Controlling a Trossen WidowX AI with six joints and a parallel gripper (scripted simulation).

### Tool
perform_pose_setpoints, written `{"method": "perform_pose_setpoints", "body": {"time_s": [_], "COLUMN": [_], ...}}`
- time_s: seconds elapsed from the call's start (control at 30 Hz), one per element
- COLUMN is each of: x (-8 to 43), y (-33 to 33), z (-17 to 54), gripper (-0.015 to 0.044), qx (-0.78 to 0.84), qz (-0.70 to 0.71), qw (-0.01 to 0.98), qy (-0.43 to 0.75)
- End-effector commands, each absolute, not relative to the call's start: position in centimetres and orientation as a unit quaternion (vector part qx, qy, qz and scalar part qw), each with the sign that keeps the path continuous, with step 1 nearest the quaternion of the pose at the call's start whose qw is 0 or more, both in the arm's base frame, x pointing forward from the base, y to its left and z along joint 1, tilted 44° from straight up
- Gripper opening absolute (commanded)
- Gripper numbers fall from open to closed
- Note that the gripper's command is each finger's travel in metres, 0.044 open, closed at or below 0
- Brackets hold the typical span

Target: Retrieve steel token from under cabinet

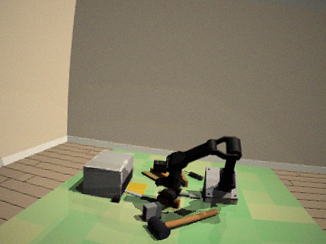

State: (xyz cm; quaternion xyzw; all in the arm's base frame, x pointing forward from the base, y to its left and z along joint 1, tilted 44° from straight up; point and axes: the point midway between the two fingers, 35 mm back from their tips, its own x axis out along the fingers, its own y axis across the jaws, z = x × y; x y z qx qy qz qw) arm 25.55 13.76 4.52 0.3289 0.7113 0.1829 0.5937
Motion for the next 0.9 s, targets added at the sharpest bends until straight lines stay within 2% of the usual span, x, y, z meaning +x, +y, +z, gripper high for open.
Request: {"method": "perform_pose_setpoints", "body": {"time_s": [0.0, 0.87], "x": [26.1, 29.2], "y": [13.8, 13.3], "z": [4.5, 3.8], "gripper": [0.0, 0.0], "qx": [0.328, 0.327], "qz": [0.187, 0.187], "qw": [0.595, 0.595], "qy": [0.71, 0.71]}}
